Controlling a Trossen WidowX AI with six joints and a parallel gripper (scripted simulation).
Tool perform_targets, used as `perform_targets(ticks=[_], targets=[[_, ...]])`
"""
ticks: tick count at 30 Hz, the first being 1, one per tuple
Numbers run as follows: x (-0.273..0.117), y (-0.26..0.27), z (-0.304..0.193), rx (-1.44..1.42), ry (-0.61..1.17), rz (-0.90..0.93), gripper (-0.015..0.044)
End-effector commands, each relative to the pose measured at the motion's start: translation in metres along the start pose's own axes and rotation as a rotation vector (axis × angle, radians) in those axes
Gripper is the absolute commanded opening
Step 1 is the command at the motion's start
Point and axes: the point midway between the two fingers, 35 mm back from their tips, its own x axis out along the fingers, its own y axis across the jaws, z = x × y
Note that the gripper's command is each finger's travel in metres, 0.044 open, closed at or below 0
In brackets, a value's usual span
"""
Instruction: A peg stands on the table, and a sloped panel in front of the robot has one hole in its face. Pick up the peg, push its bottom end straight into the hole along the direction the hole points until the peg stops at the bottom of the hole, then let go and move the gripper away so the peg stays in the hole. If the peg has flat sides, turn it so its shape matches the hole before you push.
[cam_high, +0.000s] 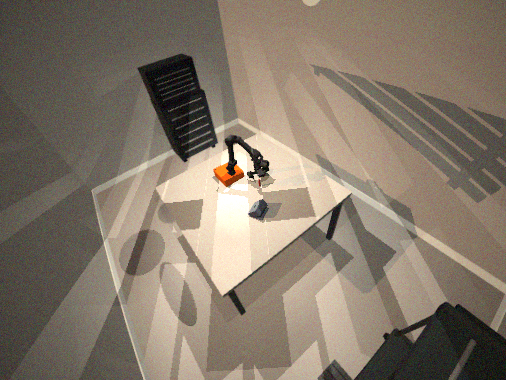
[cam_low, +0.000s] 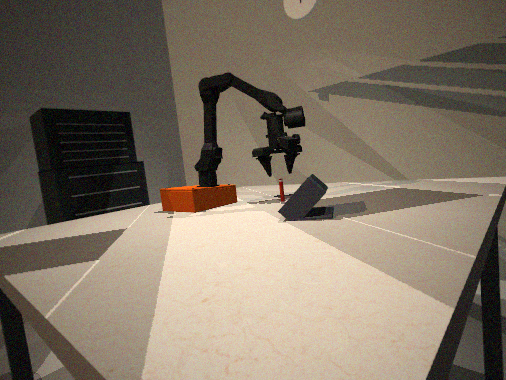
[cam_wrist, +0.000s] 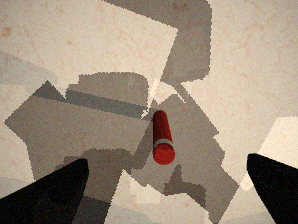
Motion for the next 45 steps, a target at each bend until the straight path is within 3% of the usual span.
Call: perform_targets(ticks=[1,33,45], targets=[[0.007,0.0,-0.001,-0.005,0.006,0.001,0.044],[0.056,0.001,-0.002,-0.005,0.006,0.001,0.044],[0.053,0.0,-0.002,-0.01,0.003,-0.001,0.0125]])
